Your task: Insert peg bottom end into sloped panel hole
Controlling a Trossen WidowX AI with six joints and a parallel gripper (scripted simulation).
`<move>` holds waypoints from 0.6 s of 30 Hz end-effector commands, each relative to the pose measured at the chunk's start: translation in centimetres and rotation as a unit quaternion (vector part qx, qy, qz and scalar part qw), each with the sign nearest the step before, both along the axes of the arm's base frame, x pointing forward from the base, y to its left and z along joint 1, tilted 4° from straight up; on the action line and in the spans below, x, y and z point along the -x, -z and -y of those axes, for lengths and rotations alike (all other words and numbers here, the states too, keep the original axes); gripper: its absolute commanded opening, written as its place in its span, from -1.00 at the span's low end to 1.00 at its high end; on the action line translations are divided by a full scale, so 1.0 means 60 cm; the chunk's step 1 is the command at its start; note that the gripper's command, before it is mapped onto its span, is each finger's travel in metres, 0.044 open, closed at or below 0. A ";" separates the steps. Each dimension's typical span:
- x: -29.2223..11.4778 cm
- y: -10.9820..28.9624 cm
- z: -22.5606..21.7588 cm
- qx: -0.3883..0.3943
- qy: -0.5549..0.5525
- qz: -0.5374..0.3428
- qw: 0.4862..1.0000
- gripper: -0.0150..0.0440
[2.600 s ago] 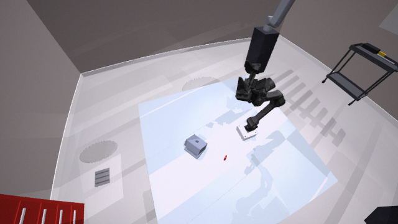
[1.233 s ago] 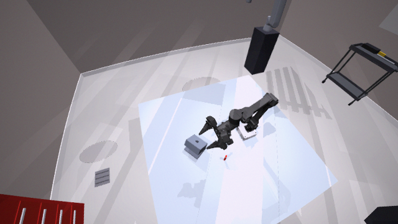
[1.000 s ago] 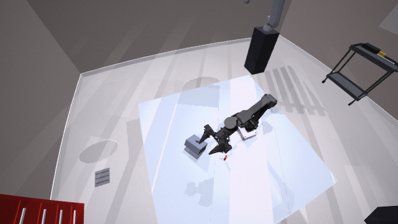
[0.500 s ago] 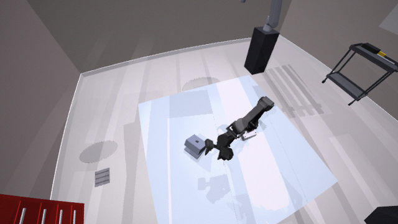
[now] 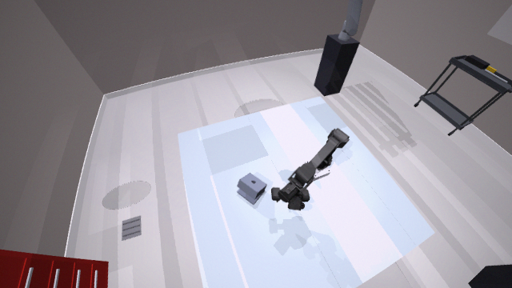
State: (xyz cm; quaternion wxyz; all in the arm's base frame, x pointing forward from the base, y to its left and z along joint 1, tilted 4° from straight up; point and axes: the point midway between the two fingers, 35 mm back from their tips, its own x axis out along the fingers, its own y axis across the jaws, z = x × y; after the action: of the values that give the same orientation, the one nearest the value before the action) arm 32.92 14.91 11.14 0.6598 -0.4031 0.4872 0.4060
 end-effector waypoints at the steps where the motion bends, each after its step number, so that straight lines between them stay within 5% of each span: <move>1: 0.036 0.026 -0.001 0.021 -0.010 -0.065 0.998 1.00; 18: 0.060 0.051 0.003 0.034 -0.016 -0.102 0.994 1.00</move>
State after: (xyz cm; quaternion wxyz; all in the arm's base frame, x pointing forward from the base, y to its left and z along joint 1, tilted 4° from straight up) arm 29.45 14.66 8.80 0.5904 -0.3914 0.5556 0.4355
